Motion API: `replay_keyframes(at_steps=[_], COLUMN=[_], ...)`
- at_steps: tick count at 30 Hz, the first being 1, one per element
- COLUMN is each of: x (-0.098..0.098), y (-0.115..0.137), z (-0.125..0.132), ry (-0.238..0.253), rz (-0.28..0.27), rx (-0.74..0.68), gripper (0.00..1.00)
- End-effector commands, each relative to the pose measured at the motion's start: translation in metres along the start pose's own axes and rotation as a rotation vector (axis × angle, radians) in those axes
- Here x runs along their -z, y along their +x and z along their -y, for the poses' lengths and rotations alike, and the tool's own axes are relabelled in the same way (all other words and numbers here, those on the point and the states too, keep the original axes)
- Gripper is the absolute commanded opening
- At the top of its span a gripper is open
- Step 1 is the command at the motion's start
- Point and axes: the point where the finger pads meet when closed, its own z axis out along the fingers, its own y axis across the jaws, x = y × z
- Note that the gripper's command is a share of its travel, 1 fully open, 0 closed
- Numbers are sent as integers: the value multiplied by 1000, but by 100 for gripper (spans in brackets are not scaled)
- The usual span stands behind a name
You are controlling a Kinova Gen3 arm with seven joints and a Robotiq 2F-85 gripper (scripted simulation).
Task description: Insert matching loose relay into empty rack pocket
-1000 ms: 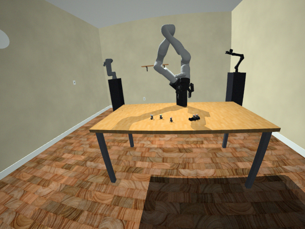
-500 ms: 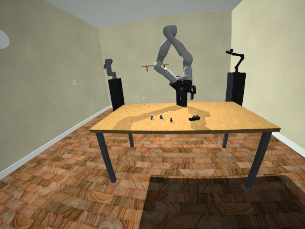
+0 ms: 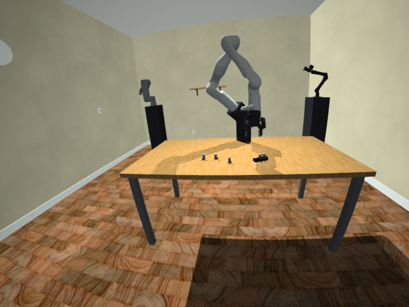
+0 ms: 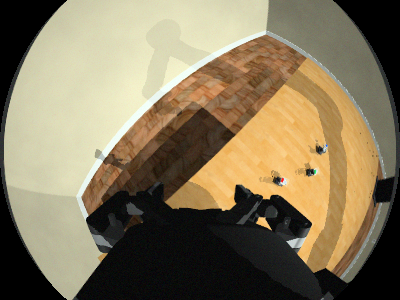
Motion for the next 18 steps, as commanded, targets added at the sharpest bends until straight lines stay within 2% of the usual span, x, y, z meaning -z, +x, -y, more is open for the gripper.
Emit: replay_keyframes(at_steps=[1, 9, 10, 17, 18], x=[-5, -5, -9, -9, -12], y=[-18, -18, -34, -34, -51], z=[-2, -2, -5, -5, -8], ry=[-12, -12, -24, -24, -37], rz=[20, 20, 41, 41, 60], rx=[-26, -26, -52, -52, -78], gripper=[100, 100, 100, 100, 100])
